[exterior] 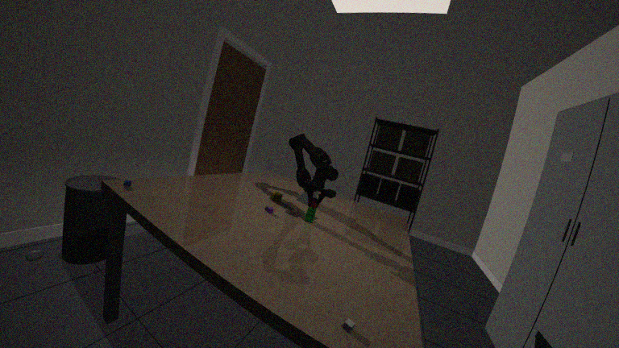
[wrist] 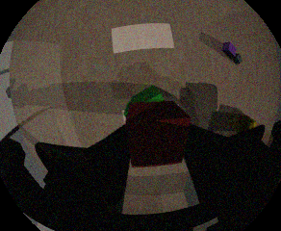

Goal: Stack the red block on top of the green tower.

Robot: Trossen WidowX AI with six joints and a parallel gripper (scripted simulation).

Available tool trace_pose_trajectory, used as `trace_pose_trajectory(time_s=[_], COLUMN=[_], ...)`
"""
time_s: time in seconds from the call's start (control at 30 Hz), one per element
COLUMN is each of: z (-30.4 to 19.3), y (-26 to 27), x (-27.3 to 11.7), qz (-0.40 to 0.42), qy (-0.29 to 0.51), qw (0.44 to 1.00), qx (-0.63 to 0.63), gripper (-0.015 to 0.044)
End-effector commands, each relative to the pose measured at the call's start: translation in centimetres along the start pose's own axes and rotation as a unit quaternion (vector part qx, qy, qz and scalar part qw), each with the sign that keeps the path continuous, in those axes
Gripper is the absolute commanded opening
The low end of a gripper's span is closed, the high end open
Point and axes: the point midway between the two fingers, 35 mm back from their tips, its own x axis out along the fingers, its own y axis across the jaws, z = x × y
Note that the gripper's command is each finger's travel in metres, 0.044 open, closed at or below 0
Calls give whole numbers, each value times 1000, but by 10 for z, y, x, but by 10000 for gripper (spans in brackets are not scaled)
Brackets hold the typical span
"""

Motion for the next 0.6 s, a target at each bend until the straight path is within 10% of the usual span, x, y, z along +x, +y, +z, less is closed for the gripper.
trace_pose_trajectory(time_s=[0.0, 0.3, 0.57], z=[1, 1, 0], y=[0, 0, 0], x=[0, -2, 0], qz=[-1, -1, 0], qy=[-2, -2, 0], qw=[1000, 1000, 1000], qx=[-3, -3, 0], gripper=[0, 0, 210])
